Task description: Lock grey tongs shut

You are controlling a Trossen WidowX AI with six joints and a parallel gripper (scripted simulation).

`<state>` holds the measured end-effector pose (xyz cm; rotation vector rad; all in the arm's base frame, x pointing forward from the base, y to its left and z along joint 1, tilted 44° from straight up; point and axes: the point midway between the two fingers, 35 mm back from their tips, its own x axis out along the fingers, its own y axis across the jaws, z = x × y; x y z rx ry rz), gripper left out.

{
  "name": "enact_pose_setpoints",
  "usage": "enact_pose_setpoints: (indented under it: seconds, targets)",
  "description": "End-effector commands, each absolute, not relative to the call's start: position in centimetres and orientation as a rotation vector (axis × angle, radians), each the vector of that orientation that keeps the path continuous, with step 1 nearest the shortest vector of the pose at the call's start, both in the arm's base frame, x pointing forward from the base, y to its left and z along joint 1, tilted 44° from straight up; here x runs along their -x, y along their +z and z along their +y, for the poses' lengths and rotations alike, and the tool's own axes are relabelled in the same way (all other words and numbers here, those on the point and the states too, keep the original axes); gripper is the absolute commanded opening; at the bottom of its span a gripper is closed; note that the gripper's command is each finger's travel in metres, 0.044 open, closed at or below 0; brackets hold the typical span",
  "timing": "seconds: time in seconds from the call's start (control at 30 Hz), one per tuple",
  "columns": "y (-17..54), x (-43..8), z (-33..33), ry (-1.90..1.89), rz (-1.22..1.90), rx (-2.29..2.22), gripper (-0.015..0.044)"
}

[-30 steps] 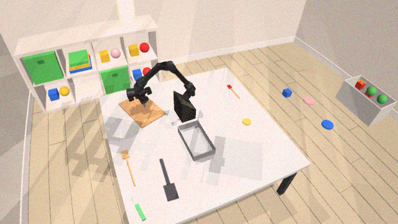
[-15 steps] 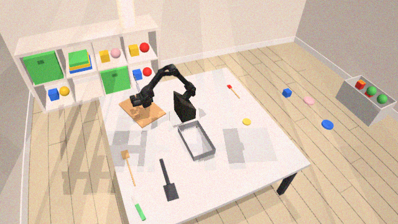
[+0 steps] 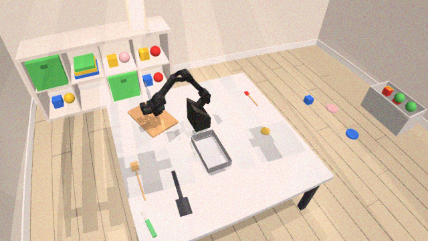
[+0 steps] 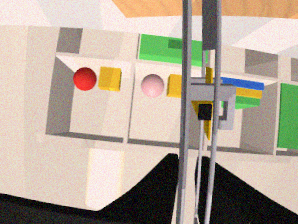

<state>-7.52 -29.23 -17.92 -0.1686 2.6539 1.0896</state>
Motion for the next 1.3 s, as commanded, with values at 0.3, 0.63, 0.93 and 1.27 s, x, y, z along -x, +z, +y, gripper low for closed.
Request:
enact_pose_setpoints:
  seconds: [0.3, 0.63, 0.93, 1.27]
  targets:
    - [-17.8, 7.5, -29.3, 1.082, 2.666, 0.173, -0.0150]
    - [-18.0, 7.8, -29.3, 1.080, 2.634, 0.143, -0.0150]
    - [-19.1, 9.3, -29.3, 1.056, 2.338, -0.082, -0.0150]
    - [-19.2, 10.4, -29.5, 0.958, 1.972, -0.268, -0.0150]
